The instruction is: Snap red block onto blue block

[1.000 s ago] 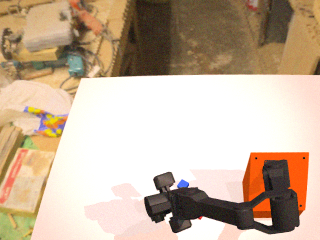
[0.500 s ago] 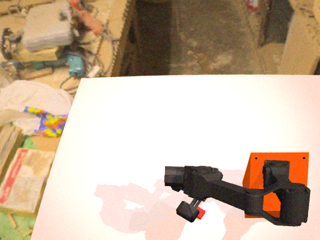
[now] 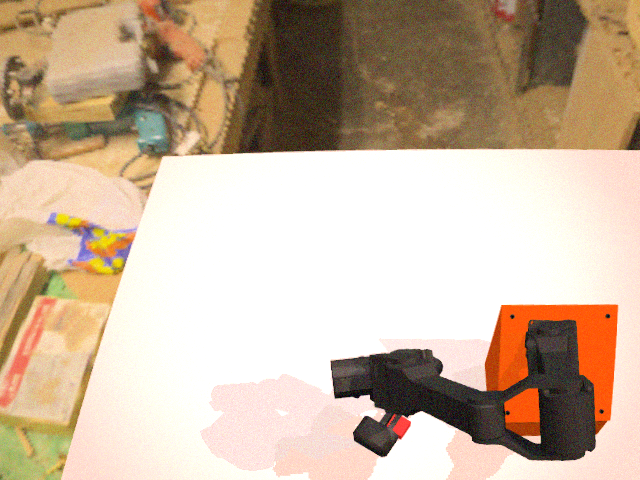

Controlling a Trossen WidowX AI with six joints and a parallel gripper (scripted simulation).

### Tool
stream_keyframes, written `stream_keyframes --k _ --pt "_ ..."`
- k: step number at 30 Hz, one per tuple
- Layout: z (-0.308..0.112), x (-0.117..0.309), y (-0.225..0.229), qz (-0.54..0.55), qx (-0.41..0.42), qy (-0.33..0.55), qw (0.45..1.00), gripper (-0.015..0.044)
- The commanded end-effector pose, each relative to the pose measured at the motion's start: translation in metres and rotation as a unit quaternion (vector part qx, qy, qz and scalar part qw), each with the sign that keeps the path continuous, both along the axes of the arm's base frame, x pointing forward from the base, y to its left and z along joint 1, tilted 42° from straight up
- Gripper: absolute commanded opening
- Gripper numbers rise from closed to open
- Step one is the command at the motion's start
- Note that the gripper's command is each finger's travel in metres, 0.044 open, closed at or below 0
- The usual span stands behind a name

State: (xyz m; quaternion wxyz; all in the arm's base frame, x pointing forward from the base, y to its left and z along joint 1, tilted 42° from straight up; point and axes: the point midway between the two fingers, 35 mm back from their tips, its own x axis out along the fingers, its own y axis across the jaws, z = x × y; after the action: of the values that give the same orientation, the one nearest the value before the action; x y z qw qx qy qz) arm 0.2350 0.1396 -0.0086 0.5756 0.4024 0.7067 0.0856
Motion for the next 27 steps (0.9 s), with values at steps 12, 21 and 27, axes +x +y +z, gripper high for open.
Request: stream_keyframes --k 12,21,27 --pt "-0.018 -0.001 0.015 -0.002 0.0 0.006 1.0 0.044" --pt "-0.023 -0.002 0.019 -0.002 0.0 0.007 1.0 0.0361" --pt "-0.023 -0.002 0.019 -0.002 0.0 0.007 1.0 0.0204"
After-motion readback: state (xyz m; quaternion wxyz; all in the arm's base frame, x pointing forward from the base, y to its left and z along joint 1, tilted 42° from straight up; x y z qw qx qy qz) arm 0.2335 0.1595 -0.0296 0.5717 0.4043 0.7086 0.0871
